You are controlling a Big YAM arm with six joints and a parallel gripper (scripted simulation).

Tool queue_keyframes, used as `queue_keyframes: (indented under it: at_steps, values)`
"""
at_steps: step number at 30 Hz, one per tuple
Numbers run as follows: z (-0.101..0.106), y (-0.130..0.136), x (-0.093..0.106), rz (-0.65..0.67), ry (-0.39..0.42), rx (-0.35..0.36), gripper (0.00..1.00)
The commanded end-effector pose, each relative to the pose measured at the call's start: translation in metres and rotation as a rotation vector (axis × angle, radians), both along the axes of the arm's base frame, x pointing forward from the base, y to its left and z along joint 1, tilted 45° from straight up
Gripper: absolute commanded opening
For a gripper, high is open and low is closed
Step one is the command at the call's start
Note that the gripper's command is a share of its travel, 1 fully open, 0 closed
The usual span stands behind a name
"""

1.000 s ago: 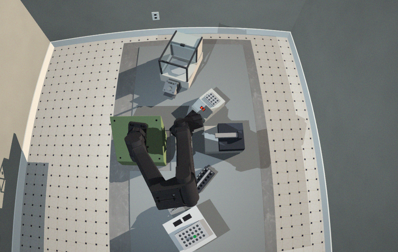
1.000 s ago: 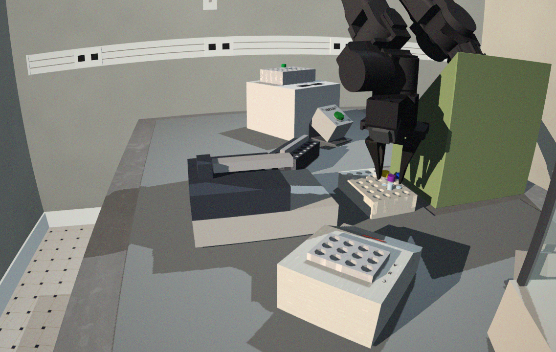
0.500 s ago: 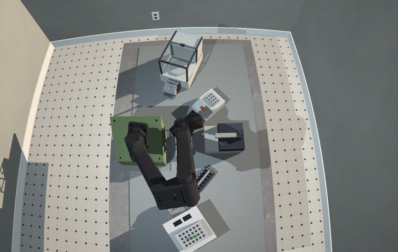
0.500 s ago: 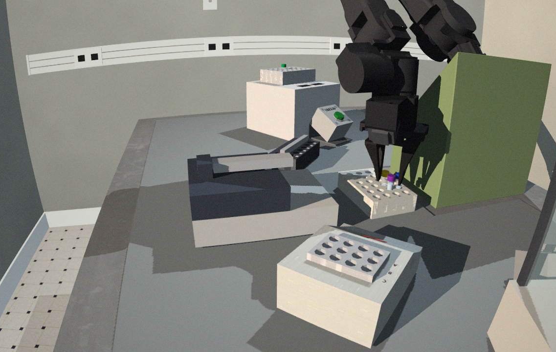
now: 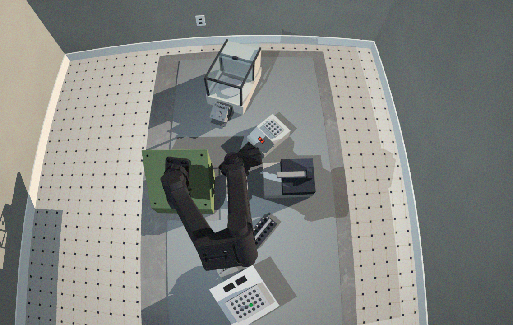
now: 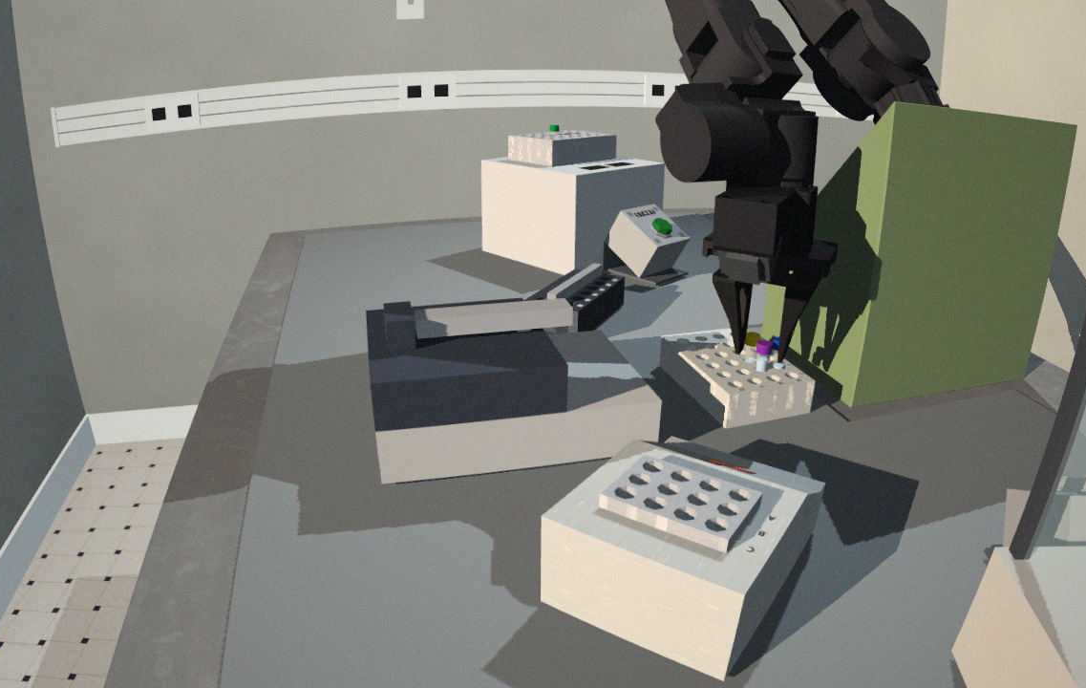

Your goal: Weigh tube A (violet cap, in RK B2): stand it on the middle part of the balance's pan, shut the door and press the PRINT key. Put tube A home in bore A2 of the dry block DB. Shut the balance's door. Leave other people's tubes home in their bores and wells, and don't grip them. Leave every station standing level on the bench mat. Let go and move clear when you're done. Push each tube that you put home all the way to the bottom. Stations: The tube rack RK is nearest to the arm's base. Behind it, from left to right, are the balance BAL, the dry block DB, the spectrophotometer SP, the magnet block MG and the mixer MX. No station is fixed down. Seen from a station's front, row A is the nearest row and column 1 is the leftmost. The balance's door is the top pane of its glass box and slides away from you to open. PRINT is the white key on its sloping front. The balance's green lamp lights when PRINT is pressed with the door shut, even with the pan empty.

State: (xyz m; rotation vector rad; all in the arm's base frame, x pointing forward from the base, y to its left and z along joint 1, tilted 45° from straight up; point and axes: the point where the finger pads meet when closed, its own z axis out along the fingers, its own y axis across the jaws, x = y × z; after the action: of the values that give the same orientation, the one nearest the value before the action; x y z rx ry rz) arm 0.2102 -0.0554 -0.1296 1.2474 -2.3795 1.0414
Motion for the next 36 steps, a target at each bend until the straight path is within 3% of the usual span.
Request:
queue_keyframes:
  at_steps: [1,20,21,36]
  values:
    - [-0.0001,0.0001,0.0022,0.01,0.0,-0.002,0.36]
    - [-0.0001,0.0001,0.0022,0.01,0.0,-0.002,0.36]
    - [-0.0001,0.0001,0.0022,0.01,0.0,-0.002,0.09]
    - [-0.0006,0.0004,0.0012,0.01,0.0,-0.002,0.09]
